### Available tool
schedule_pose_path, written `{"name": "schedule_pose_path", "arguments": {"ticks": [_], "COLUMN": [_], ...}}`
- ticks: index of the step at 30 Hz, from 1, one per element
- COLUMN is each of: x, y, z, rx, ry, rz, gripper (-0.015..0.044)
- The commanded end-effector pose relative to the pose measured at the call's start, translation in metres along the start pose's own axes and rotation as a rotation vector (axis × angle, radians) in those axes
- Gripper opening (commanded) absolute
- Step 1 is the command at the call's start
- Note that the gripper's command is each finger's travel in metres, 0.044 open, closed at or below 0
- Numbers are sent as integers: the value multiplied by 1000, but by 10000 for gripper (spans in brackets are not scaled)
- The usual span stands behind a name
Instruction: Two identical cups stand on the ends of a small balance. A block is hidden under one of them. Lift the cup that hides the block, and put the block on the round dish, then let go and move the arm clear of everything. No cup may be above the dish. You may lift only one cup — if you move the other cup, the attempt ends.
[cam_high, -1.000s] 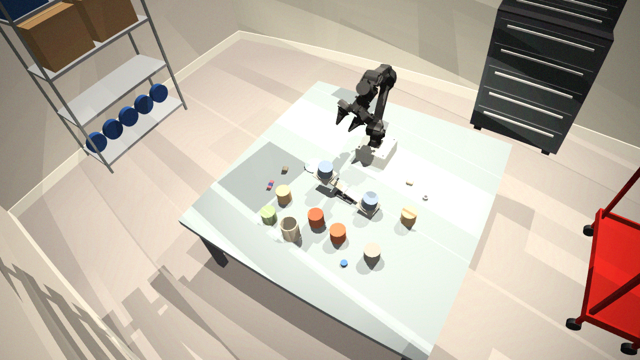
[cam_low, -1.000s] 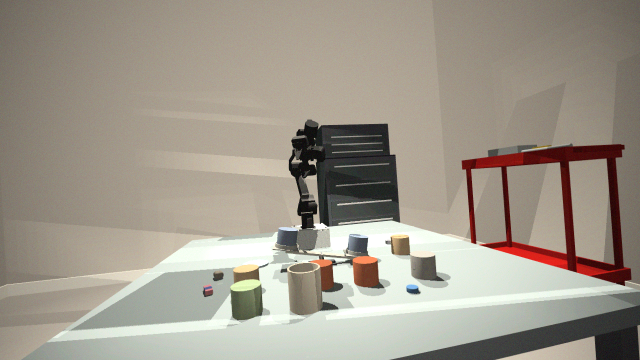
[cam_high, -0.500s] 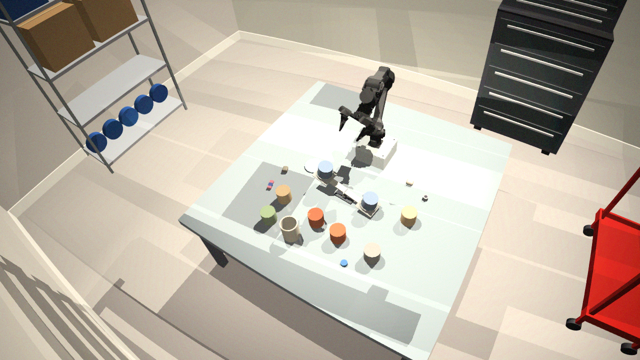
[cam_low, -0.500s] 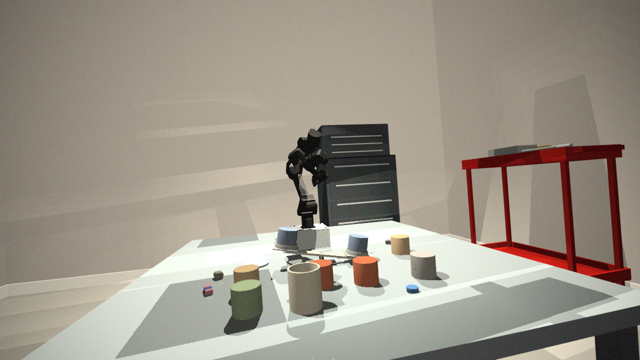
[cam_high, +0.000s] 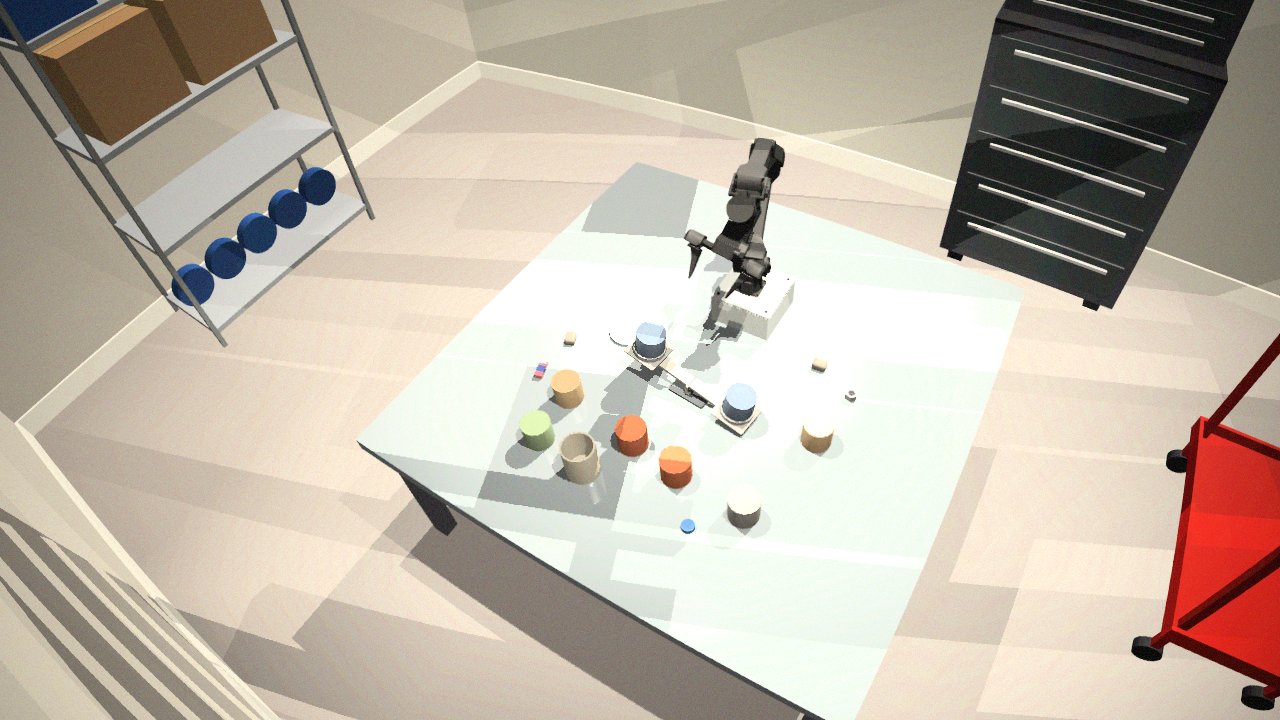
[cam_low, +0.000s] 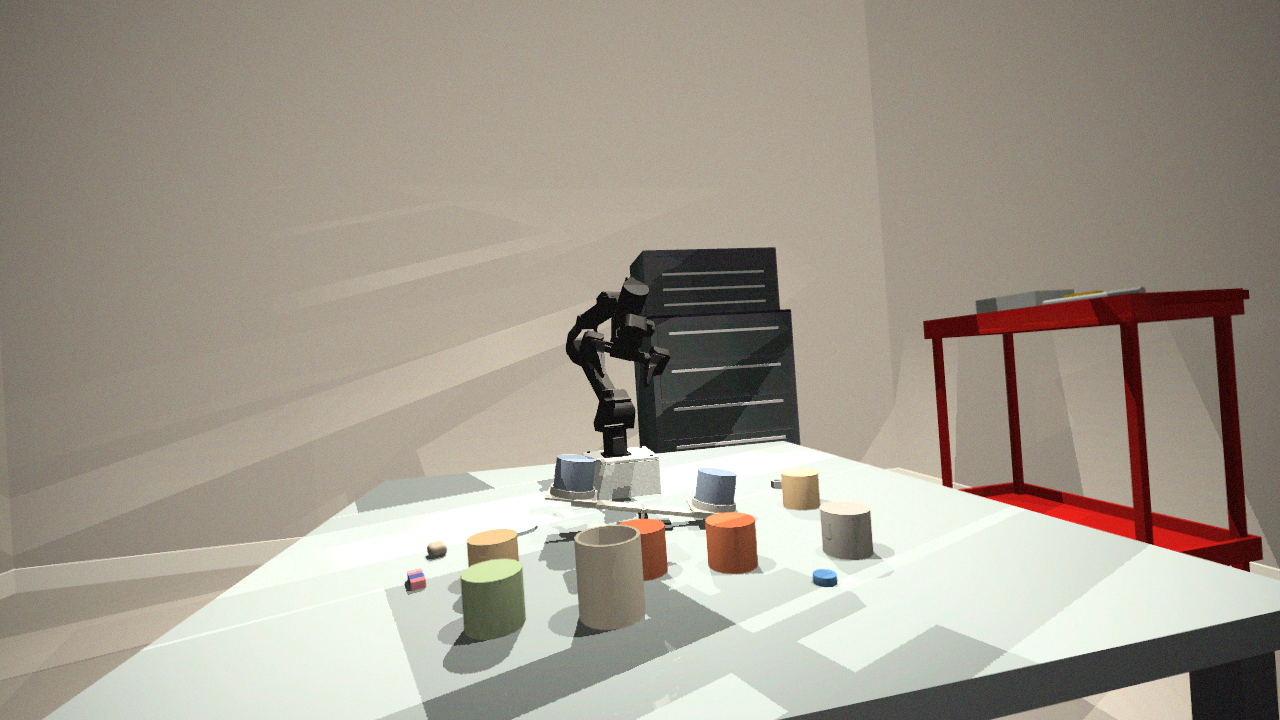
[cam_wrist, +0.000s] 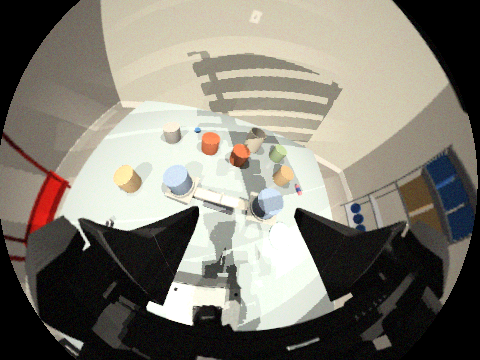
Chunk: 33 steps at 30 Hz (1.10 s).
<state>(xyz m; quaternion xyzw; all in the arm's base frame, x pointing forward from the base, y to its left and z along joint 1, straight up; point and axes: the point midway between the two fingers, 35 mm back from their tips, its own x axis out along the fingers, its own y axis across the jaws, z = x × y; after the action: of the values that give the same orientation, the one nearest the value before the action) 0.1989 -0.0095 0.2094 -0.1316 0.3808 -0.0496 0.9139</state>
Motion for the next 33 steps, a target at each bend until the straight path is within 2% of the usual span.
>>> {"name": "schedule_pose_path", "arguments": {"ticks": [1, 7, 13, 33], "x": [5, 13, 14, 46], "y": [8, 20, 21, 58], "z": [-8, -21, -22, 22], "rx": [124, 320, 337, -265], "ry": [-2, 9, 12, 229], "rz": [26, 59, 64, 218], "gripper": [440, 440, 440, 440]}}
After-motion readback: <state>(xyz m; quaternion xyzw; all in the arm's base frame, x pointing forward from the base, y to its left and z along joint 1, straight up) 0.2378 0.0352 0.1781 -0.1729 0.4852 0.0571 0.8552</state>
